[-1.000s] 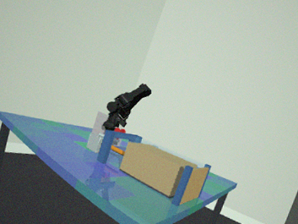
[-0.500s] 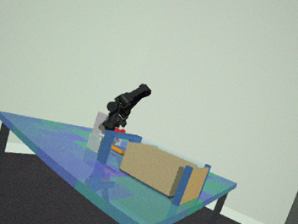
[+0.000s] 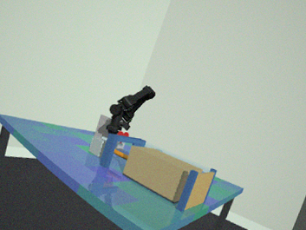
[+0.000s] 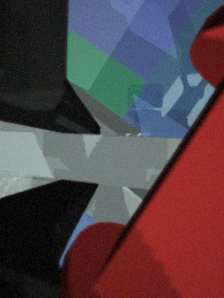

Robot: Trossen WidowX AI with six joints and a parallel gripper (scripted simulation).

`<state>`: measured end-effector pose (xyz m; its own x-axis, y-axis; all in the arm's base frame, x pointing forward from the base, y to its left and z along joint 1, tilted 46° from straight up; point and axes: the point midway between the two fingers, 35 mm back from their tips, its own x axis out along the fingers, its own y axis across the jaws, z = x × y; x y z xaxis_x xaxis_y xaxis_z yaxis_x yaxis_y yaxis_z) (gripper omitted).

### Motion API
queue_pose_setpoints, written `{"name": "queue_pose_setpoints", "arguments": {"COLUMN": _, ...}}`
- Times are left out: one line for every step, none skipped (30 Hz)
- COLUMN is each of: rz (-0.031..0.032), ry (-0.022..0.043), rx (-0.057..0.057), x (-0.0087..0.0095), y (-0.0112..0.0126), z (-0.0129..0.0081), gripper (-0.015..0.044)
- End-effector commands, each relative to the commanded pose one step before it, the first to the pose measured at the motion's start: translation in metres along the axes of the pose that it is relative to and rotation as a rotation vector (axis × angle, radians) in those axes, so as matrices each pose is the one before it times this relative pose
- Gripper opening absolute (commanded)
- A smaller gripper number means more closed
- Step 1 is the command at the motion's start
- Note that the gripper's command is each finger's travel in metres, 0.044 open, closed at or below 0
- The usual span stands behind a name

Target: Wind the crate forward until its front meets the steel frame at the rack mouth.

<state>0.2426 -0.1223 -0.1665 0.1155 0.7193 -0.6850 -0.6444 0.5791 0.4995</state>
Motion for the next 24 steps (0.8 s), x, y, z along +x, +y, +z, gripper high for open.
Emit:
{"name": "queue_pose_setpoints", "arguments": {"rz": 0.00996, "ry": 0.00588, "rx": -0.0397, "x": 0.00418, "y": 0.00230, "z": -0.00031, "gripper": 0.0000}}
{"name": "queue_pose_setpoints", "arguments": {"rz": 0.00003, "ry": 0.00002, "rx": -0.0004, "x": -0.00018, "y": -0.00010, "z": 0.00009, "gripper": 0.0000}}
{"name": "queue_pose_setpoints", "arguments": {"rz": 0.00000, "ry": 0.00000, "rx": 0.0000, "x": 0.00000, "y": 0.00000, "z": 0.00000, "gripper": 0.0000}}
{"name": "queue_pose_setpoints", "arguments": {"rz": 0.00000, "ry": 0.00000, "rx": 0.0000, "x": 0.00000, "y": 0.00000, "z": 0.00000, "gripper": 0.0000}}
{"name": "queue_pose_setpoints", "arguments": {"rz": 0.00000, "ry": 0.00000, "rx": 0.0001, "x": 0.00012, "y": 0.00012, "z": -0.00009, "gripper": 0.0000}}
{"name": "queue_pose_setpoints", "arguments": {"rz": 0.00000, "ry": 0.00000, "rx": 0.0001, "x": 0.00012, "y": 0.00012, "z": -0.00009, "gripper": 0.0000}}
{"name": "queue_pose_setpoints", "arguments": {"rz": 0.00000, "ry": 0.00000, "rx": 0.0000, "x": 0.00000, "y": 0.00000, "z": 0.00000, "gripper": 0.0000}}
{"name": "queue_pose_setpoints", "arguments": {"rz": 0.00000, "ry": 0.00000, "rx": 0.0000, "x": 0.00000, "y": 0.00000, "z": 0.00000, "gripper": 0.0000}}
{"name": "queue_pose_setpoints", "arguments": {"rz": -0.00047, "ry": 0.00014, "rx": 0.0054, "x": 0.00002, "y": -0.00023, "z": -0.00001, "gripper": 0.0000}}
{"name": "queue_pose_setpoints", "arguments": {"rz": -0.00140, "ry": 0.00041, "rx": 0.0163, "x": 0.00005, "y": -0.00069, "z": -0.00001, "gripper": 0.0000}}
{"name": "queue_pose_setpoints", "arguments": {"rz": -0.00140, "ry": 0.00039, "rx": 0.0162, "x": 0.00005, "y": -0.00069, "z": 0.00000, "gripper": 0.0000}}
{"name": "queue_pose_setpoints", "arguments": {"rz": -0.00047, "ry": 0.00012, "rx": 0.0054, "x": 0.00002, "y": -0.00023, "z": 0.00000, "gripper": 0.0000}}
{"name": "queue_pose_setpoints", "arguments": {"rz": 0.00000, "ry": 0.00000, "rx": 0.0000, "x": 0.00000, "y": 0.00000, "z": 0.00000, "gripper": 0.0000}}
{"name": "queue_pose_setpoints", "arguments": {"rz": 0.00000, "ry": 0.00000, "rx": 0.0000, "x": 0.00000, "y": 0.00000, "z": 0.00000, "gripper": 0.0000}}
{"name": "queue_pose_setpoints", "arguments": {"rz": 0.00000, "ry": 0.00000, "rx": 0.0000, "x": 0.00000, "y": 0.00000, "z": 0.00000, "gripper": 0.0000}}
{"name": "queue_pose_setpoints", "arguments": {"rz": 0.00000, "ry": 0.00000, "rx": 0.0000, "x": 0.00000, "y": 0.00000, "z": 0.00000, "gripper": 0.0000}}
{"name": "queue_pose_setpoints", "arguments": {"rz": 0.00000, "ry": 0.00005, "rx": 0.0000, "x": -0.00002, "y": -0.00009, "z": 0.00001, "gripper": 0.0000}}
{"name": "queue_pose_setpoints", "arguments": {"rz": 0.00000, "ry": 0.00005, "rx": 0.0000, "x": -0.00002, "y": -0.00009, "z": 0.00001, "gripper": 0.0000}}
{"name": "queue_pose_setpoints", "arguments": {"rz": 0.00000, "ry": 0.00000, "rx": 0.0000, "x": 0.00000, "y": 0.00000, "z": 0.00000, "gripper": 0.0000}}
{"name": "queue_pose_setpoints", "arguments": {"rz": 0.00000, "ry": 0.00000, "rx": 0.0000, "x": 0.00000, "y": 0.00000, "z": 0.00000, "gripper": 0.0000}}
{"name": "queue_pose_setpoints", "arguments": {"rz": -0.00047, "ry": 0.00015, "rx": 0.0055, "x": -0.00001, "y": -0.00027, "z": 0.00001, "gripper": 0.0000}}
{"name": "queue_pose_setpoints", "arguments": {"rz": -0.00141, "ry": 0.00041, "rx": 0.0163, "x": -0.00004, "y": -0.00079, "z": 0.00004, "gripper": 0.0000}}
{"name": "queue_pose_setpoints", "arguments": {"rz": -0.00141, "ry": 0.00039, "rx": 0.0162, "x": -0.00004, "y": -0.00079, "z": 0.00006, "gripper": 0.0000}}
{"name": "queue_pose_setpoints", "arguments": {"rz": -0.00047, "ry": 0.00012, "rx": 0.0054, "x": -0.00001, "y": -0.00026, "z": 0.00002, "gripper": 0.0000}}
